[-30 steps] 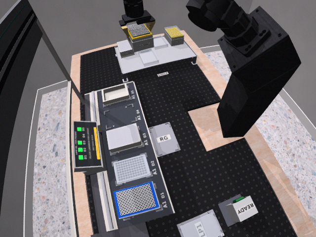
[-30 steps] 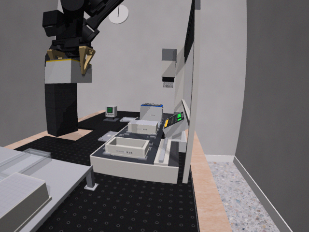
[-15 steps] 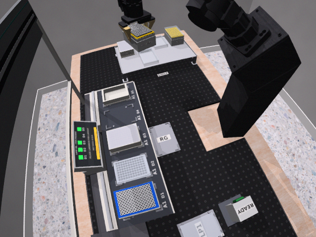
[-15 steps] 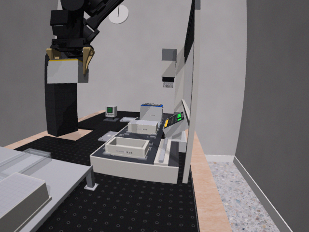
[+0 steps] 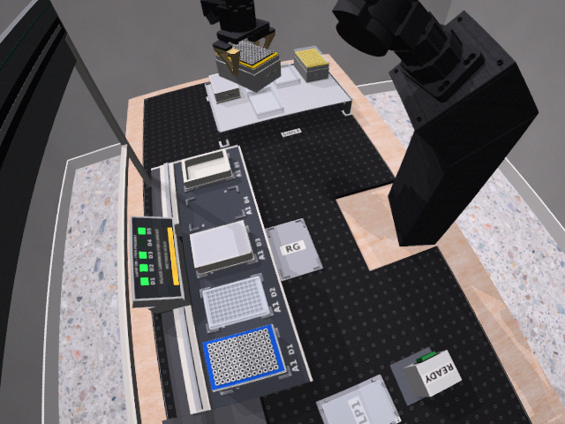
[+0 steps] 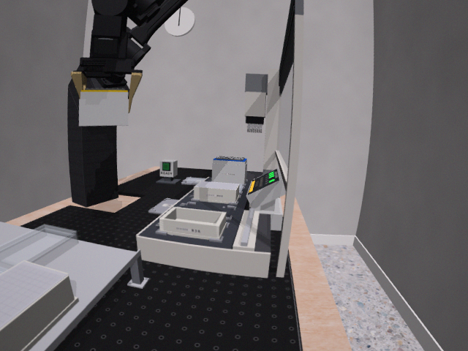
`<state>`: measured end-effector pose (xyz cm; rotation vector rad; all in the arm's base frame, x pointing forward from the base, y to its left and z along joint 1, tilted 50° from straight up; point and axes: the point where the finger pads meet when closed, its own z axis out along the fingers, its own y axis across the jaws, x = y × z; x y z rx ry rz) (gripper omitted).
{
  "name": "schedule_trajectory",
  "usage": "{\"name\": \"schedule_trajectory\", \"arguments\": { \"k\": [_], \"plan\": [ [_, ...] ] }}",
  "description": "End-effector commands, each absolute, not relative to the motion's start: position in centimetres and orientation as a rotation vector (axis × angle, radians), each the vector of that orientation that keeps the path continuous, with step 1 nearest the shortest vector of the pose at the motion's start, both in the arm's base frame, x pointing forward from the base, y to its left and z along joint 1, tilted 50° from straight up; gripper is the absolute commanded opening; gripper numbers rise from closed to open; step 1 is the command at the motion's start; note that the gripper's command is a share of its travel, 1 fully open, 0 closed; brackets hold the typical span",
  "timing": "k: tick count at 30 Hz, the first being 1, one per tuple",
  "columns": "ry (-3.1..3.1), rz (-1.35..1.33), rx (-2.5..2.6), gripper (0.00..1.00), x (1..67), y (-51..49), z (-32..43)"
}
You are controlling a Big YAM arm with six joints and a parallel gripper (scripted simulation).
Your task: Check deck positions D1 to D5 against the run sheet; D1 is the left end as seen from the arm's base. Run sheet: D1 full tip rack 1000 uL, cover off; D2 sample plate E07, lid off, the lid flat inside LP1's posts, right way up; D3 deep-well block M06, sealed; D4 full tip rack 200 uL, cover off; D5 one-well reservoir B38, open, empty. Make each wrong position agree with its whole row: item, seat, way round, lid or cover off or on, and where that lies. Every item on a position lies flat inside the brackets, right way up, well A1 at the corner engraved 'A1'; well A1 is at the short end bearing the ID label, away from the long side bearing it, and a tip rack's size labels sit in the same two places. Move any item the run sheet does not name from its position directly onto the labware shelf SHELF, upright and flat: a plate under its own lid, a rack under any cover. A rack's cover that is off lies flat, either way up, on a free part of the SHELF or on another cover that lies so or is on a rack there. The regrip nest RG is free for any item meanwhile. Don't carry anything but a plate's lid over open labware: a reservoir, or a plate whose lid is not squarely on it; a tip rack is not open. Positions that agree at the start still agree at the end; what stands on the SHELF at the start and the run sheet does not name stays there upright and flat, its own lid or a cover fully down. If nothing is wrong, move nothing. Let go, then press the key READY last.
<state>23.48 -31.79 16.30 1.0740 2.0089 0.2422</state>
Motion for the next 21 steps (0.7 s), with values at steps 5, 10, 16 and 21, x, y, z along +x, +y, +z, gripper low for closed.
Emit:
{"name": "schedule_trajectory", "arguments": {
  "k": [5, 10, 16, 21],
  "plan": [
    [2.055, 0.122, 0.903, 0.00, 23.10, -32.67, 17.57],
    [2.091, 0.076, 0.813, 0.00, 23.10, -32.66, 17.57],
    [2.121, 0.033, 0.728, 0.00, 23.11, -32.66, 17.57],
    [2.141, 0.000, 0.664, 0.00, 23.11, -32.65, 17.57]
  ]
}}
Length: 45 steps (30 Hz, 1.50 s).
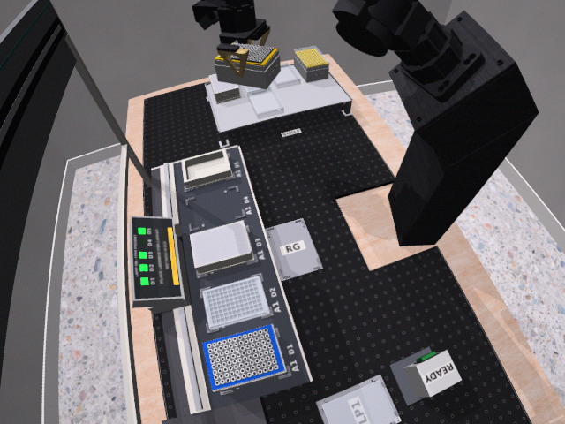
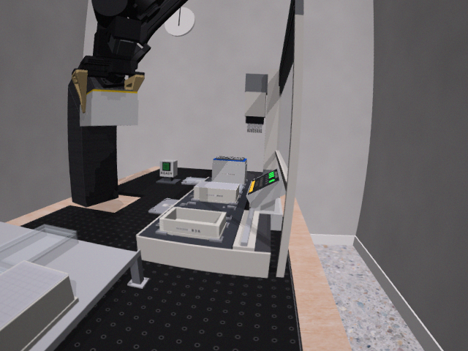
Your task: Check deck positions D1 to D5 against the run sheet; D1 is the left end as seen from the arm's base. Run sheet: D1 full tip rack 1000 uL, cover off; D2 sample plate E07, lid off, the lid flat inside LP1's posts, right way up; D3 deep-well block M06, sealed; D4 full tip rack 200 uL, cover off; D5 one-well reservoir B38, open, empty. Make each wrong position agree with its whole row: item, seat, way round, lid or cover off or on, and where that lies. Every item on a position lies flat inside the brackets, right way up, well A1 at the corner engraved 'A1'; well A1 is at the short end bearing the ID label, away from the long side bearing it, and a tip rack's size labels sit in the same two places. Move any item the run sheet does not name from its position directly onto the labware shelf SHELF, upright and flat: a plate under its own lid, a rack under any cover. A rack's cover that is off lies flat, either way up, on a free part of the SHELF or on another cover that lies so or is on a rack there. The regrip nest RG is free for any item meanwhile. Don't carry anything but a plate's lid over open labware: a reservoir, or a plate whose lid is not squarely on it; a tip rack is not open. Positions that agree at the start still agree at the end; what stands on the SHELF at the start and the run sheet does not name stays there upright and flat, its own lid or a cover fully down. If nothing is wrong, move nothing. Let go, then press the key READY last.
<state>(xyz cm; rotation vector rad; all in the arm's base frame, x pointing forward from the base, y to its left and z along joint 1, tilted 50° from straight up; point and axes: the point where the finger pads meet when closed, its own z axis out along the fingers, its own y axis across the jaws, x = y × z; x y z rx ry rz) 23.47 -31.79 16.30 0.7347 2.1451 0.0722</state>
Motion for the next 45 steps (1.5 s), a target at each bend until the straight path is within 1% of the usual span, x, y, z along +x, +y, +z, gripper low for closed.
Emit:
{"name": "schedule_trajectory", "arguments": {
  "k": [1, 32, 45],
  "plan": [
    [2.148, -0.010, 0.643, 0.00, 23.10, -32.66, 17.57],
    [2.262, -0.320, 0.001, 0.00, 23.14, -32.61, 17.54],
    [2.268, -0.313, -0.023, 0.00, 23.44, -32.38, 17.34]
  ]
}}
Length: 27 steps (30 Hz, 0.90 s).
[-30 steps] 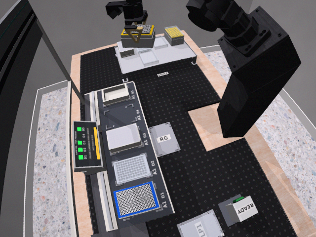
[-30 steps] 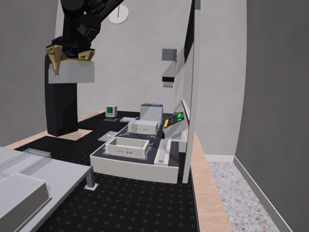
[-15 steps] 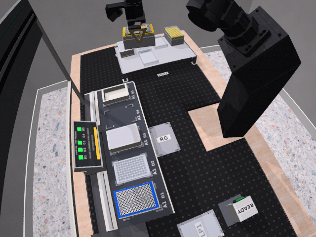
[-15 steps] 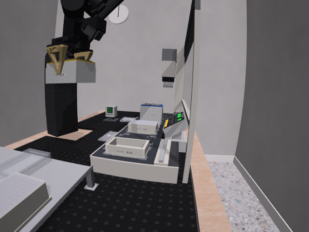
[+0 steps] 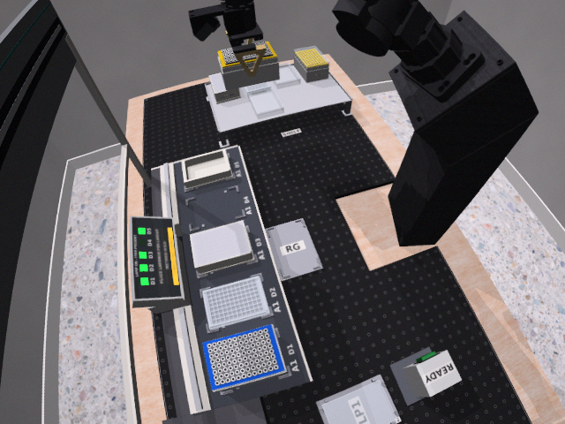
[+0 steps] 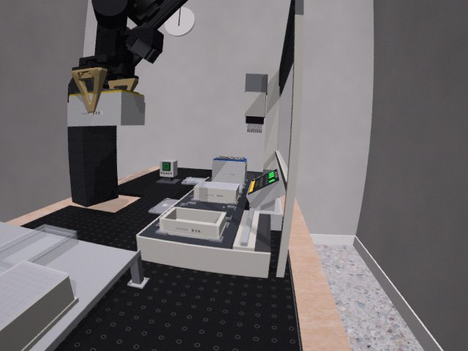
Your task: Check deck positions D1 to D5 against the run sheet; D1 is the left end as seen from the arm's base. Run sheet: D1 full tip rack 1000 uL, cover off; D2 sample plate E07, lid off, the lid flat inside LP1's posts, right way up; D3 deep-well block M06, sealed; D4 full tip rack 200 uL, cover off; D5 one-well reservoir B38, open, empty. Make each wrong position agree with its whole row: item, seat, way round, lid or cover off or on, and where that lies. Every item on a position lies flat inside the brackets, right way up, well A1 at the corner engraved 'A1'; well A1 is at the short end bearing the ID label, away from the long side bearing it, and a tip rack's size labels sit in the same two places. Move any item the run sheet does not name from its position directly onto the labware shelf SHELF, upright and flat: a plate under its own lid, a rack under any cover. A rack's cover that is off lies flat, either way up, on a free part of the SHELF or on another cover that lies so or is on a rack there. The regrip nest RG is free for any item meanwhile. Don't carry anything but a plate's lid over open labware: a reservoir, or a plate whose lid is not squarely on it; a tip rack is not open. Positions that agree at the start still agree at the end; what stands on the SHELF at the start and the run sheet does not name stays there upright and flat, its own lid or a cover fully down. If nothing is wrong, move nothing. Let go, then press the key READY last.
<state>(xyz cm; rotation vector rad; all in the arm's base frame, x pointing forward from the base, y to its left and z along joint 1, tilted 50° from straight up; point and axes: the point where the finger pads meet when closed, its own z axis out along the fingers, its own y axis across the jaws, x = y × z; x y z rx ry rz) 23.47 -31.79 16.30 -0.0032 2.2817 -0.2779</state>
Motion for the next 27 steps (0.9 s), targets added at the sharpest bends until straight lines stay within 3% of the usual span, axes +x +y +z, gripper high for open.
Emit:
{"name": "schedule_trajectory", "arguments": {
  "k": [1, 27],
  "plan": [
    [2.268, -0.313, -0.023, 0.00, 23.4, -32.4, 17.3],
    [2.252, -0.292, 0.020, 0.00, 24.6, -22.3, 15.3]
  ]
}}
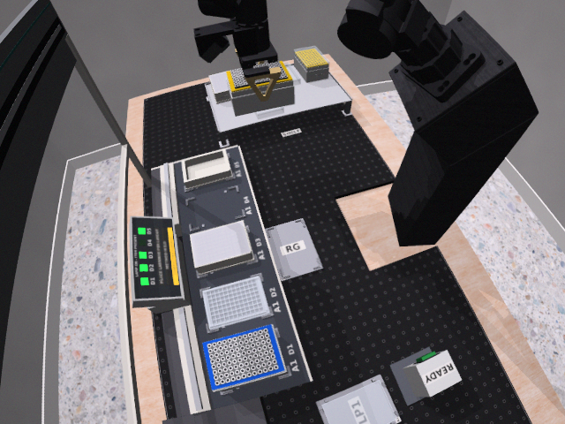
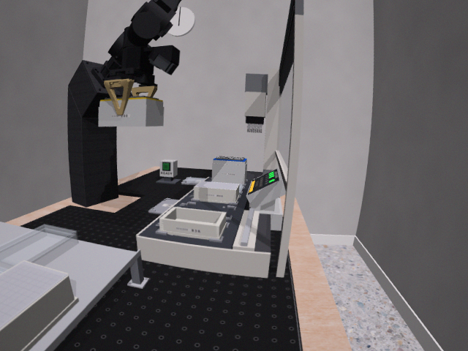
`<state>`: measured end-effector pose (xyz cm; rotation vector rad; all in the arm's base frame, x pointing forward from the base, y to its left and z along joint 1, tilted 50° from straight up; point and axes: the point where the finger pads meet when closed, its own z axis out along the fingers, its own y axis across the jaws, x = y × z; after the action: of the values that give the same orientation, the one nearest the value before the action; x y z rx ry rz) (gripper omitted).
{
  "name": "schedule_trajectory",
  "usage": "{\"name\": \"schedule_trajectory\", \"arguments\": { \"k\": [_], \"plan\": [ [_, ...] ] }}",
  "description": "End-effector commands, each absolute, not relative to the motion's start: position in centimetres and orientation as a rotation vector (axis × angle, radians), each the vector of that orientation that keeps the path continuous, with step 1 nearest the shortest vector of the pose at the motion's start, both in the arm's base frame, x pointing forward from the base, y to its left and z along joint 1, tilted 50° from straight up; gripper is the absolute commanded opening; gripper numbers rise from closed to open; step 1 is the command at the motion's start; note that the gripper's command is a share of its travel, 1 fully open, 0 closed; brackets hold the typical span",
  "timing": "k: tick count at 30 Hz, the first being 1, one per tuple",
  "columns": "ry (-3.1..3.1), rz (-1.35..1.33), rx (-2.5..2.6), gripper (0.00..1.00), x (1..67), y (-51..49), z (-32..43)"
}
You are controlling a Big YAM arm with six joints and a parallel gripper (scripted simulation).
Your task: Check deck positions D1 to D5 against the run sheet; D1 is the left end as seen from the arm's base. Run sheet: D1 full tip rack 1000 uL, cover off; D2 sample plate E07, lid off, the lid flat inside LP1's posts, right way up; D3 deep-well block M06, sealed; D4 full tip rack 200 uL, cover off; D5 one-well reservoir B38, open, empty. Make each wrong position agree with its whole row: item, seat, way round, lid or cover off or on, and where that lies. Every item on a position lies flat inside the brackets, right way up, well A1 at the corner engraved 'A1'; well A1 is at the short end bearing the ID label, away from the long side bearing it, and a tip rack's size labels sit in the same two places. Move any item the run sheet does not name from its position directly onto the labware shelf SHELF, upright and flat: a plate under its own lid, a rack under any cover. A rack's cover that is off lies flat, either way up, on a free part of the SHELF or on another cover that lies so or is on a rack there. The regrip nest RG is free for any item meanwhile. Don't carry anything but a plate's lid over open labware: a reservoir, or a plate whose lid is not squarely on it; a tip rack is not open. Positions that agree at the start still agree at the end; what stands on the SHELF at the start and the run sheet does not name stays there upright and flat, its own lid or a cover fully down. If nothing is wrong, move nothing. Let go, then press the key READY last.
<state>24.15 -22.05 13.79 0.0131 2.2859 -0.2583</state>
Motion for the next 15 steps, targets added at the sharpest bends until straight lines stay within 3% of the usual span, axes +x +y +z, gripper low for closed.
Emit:
{"name": "schedule_trajectory", "arguments": {
  "k": [1, 15],
  "plan": [
    [2.242, -0.315, 0.031, 0.00, 24.5, -23.1, 16.2],
    [2.270, -0.289, -0.020, 0.00, 24.6, -17.0, 13.5]
  ]
}}
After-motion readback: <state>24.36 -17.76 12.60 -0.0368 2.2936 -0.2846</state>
